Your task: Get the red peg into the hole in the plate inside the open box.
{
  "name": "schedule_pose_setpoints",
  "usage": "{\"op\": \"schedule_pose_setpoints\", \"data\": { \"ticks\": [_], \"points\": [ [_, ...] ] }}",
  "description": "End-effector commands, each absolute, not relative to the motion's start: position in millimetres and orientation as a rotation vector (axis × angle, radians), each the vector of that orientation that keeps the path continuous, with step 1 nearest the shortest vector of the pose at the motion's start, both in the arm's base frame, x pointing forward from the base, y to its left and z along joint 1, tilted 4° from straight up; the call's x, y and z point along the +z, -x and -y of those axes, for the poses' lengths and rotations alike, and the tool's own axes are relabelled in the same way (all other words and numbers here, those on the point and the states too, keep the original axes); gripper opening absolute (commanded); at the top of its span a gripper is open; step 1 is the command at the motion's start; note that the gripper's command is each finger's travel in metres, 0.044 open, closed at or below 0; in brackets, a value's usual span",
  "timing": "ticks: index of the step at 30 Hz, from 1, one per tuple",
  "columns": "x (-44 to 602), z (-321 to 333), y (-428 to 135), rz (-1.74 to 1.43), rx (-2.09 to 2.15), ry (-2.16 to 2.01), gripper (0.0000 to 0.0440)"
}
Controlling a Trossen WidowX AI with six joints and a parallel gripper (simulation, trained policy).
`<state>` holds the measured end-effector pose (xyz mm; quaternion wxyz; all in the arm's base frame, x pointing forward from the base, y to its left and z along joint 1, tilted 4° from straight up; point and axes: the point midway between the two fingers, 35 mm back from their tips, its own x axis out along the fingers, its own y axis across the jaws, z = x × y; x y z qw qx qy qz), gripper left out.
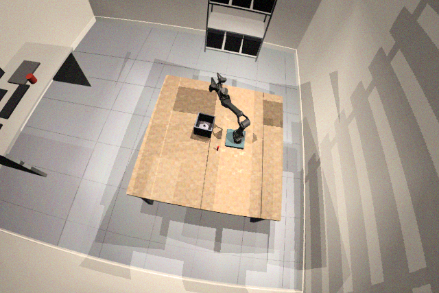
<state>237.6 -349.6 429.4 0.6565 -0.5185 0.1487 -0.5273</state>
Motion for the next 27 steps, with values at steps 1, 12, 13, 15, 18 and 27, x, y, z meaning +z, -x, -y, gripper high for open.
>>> {"op": "schedule_pose_setpoints", "data": {
  "ticks": [1,12,13,15,18,27],
  "points": [
    [428.5,349.2,-240.1,-0.342,-1.183,1.169,0.0425],
    [422.6,306.5,-291.2,-0.219,-0.954,0.921,0.044],
    [423.1,301.4,-295.3,-0.206,-0.934,0.895,0.044],
    [424.2,290.8,-303.1,-0.181,-0.893,0.844,0.044],
    [425.1,274.6,-314.1,-0.148,-0.831,0.766,0.044],
    [419.5,225.8,-340.3,-0.098,-0.651,0.515,0.044]
  ]
}}
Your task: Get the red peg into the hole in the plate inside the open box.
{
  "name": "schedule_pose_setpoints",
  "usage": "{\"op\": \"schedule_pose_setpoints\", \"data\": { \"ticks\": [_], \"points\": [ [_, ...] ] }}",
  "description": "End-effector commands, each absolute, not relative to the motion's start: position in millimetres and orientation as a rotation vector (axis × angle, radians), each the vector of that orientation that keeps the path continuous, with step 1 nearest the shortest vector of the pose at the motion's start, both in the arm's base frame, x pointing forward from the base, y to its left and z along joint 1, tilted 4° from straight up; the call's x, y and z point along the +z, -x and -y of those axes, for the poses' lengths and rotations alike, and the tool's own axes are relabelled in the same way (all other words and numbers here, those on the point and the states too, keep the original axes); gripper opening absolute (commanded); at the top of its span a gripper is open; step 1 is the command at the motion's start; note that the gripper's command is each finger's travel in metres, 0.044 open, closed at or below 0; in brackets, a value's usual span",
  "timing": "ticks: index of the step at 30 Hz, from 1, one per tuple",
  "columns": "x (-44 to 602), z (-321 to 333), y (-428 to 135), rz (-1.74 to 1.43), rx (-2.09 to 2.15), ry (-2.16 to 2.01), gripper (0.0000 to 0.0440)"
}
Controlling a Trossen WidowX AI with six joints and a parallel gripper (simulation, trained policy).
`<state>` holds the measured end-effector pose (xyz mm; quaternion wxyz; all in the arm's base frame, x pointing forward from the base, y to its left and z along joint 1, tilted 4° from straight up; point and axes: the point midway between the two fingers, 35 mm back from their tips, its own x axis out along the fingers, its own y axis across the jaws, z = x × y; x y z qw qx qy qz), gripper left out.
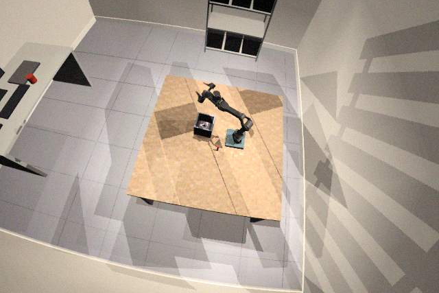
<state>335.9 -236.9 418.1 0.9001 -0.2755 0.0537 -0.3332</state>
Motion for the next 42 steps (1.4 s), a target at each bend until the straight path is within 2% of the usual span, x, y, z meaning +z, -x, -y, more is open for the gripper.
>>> {"op": "schedule_pose_setpoints", "data": {
  "ticks": [1,22,42],
  "points": [
    [418.3,220.2,-342.7,-0.097,-0.631,0.486,0.044],
    [369.5,96.5,-362.7,-0.258,-0.253,-0.113,0.044],
    [281.6,-14.5,-322.1,-0.731,-0.069,-0.575,0.044]
  ]
}}
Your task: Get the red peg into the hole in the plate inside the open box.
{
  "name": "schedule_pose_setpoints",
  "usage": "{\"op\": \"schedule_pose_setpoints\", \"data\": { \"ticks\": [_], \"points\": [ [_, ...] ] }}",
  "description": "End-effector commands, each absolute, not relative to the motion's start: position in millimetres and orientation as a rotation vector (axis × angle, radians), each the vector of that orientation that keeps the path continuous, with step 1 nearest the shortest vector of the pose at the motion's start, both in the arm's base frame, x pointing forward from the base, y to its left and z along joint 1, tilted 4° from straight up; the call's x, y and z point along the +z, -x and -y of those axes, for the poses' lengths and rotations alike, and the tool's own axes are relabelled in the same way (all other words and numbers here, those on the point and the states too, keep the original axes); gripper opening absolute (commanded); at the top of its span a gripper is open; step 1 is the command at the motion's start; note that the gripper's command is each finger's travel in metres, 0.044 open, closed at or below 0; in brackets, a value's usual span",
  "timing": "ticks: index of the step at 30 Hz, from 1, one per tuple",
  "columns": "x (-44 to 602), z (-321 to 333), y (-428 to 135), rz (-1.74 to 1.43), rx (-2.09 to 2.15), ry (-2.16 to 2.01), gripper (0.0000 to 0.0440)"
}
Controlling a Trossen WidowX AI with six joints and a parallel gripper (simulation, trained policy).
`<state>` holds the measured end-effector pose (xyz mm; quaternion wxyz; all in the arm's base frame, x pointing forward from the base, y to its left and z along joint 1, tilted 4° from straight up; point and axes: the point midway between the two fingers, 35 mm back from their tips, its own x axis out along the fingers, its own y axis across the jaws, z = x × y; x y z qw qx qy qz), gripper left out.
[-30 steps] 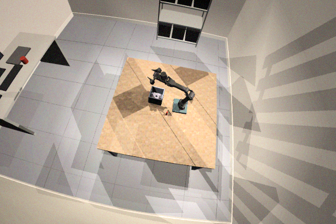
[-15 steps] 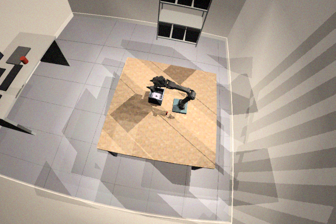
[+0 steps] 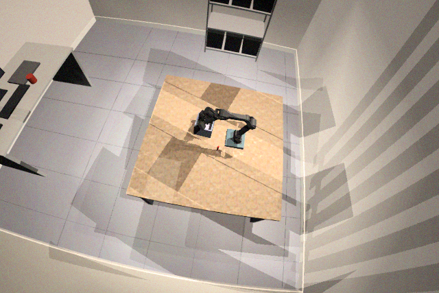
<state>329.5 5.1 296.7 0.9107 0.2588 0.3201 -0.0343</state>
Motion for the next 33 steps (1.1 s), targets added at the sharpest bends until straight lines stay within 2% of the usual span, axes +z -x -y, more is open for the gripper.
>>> {"op": "schedule_pose_setpoints", "data": {
  "ticks": [1,21,33],
  "points": [
    [276.6,-18.8,-318.6,-0.76,-0.069,-0.593,0.044],
    [194.0,-79.6,-236.9,-1.341,-0.276,-0.883,0.044],
    [163.5,-93.6,-195.9,-1.546,-0.541,-0.956,0.044]
  ]
}}
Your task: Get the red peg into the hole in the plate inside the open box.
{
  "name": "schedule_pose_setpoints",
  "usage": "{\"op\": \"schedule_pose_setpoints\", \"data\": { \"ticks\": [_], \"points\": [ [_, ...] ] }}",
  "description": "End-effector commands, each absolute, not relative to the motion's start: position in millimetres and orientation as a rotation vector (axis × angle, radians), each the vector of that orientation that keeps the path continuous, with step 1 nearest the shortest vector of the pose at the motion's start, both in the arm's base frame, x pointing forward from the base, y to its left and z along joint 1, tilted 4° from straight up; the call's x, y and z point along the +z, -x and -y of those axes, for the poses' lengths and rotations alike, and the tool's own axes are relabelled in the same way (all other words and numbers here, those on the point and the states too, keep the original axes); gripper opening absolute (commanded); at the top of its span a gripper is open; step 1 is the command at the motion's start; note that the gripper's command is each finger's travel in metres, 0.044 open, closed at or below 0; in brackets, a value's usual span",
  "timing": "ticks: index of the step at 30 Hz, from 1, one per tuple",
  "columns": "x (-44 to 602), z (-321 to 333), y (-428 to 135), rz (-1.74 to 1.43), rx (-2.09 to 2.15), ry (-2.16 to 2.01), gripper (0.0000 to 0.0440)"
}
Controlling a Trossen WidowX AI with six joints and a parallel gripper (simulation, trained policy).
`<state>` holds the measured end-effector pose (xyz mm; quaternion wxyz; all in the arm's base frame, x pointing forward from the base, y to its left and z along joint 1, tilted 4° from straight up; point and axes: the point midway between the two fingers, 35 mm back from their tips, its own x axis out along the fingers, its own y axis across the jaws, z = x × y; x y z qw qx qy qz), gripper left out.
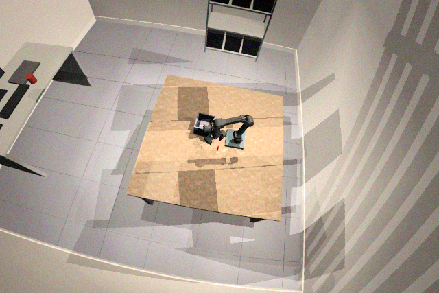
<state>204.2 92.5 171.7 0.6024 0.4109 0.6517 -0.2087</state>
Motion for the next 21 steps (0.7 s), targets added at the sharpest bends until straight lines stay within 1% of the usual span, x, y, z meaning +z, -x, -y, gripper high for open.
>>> {"op": "schedule_pose_setpoints", "data": {
  "ticks": [1,10,21],
  "points": [
    [161.4,-94.2,-193.3,-1.556,-0.562,-0.959,0.044],
    [144.2,-98.0,-174.1,-1.6,-0.73,-0.97,0.044],
    [111.9,-97.5,-164.4,-1.609,-0.864,-0.995,0.044]
  ]
}}
